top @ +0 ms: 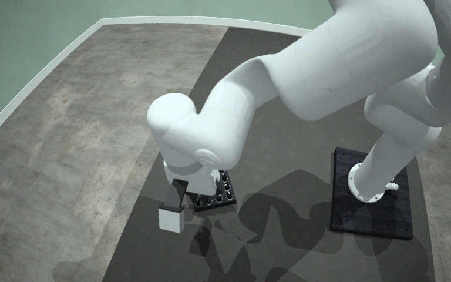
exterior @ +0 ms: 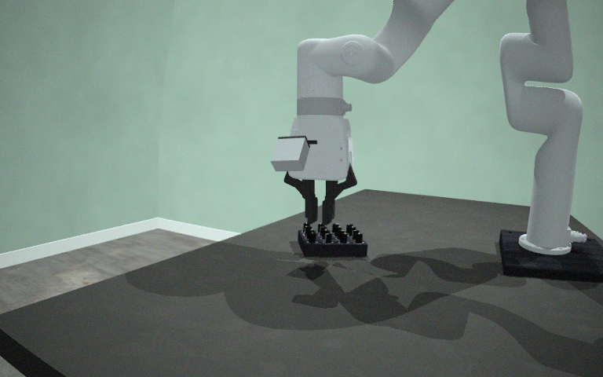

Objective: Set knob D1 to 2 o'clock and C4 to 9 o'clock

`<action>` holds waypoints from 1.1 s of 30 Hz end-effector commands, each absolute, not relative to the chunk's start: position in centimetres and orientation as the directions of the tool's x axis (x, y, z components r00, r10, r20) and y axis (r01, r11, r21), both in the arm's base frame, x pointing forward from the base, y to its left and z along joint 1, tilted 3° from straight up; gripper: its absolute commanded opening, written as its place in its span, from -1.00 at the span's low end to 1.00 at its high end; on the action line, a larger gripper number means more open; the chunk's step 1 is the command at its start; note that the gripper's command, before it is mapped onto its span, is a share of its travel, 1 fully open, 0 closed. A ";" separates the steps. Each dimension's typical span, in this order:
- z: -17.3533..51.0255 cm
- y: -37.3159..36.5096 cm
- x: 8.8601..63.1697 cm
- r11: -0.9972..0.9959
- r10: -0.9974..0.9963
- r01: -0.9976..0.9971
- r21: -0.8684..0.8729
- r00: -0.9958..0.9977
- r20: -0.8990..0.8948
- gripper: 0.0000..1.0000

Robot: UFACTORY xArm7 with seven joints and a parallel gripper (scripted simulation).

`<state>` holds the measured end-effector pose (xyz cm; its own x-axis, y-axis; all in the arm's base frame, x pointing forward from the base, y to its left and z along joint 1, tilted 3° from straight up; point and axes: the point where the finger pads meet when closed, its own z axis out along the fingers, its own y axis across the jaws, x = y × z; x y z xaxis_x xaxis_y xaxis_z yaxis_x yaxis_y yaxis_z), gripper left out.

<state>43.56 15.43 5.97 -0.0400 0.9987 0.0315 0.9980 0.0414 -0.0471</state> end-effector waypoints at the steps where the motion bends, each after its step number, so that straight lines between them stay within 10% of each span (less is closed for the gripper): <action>1: 6.1 15.5 43.6 0.196 0.980 0.980 -0.041 -0.194 0.048 -0.61; 33: 7.3 15.5 44.0 0.919 0.392 0.393 0.028 -0.919 0.049 -0.61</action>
<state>43.77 15.46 6.96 -0.8631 0.5026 0.0495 0.5036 0.8639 0.0086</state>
